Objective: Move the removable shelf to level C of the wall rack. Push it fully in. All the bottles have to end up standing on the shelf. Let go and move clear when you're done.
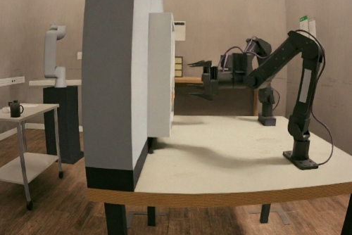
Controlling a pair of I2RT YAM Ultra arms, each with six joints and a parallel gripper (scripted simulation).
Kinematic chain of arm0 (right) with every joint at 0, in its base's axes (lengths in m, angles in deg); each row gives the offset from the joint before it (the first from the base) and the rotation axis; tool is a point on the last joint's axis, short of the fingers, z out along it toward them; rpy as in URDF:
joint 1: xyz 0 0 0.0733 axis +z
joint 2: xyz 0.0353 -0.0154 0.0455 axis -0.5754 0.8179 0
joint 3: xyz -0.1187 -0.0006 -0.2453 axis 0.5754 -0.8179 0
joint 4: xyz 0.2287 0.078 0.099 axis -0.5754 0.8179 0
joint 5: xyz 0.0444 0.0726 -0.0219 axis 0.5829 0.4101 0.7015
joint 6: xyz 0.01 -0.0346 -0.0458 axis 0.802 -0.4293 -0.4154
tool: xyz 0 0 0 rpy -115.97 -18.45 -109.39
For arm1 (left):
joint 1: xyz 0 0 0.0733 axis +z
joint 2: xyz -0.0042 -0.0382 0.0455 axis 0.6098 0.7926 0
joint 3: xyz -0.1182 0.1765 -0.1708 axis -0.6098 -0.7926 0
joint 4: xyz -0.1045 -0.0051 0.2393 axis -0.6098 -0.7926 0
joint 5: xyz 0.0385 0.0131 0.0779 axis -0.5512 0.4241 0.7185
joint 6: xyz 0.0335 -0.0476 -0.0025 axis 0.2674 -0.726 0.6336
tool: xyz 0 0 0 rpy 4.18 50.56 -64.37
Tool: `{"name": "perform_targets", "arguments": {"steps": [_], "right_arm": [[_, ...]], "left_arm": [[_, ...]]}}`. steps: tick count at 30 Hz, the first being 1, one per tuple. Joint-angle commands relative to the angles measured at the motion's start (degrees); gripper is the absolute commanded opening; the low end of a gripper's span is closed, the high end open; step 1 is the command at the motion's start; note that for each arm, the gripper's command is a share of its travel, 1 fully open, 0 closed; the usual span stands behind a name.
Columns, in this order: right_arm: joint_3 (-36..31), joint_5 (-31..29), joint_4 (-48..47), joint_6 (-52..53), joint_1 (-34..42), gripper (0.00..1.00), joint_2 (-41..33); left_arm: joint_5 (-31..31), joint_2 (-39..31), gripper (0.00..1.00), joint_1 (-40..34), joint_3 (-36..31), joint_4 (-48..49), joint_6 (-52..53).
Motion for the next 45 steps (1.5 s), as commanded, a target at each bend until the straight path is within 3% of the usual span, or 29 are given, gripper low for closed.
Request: {"name": "perform_targets", "arguments": {"steps": [1,45], "right_arm": [[-0.2,-0.6,-2.3,0.5,0.7,1.00,1.8],[0.3,-2.2,-16.7,0.5,2.3,1.00,16.7]], "left_arm": [[0.5,1.6,1.00,-0.7,-0.7,3.8,-0.8],[2.3,18.3,1.00,-2.4,-3.4,23.2,-0.8]]}}
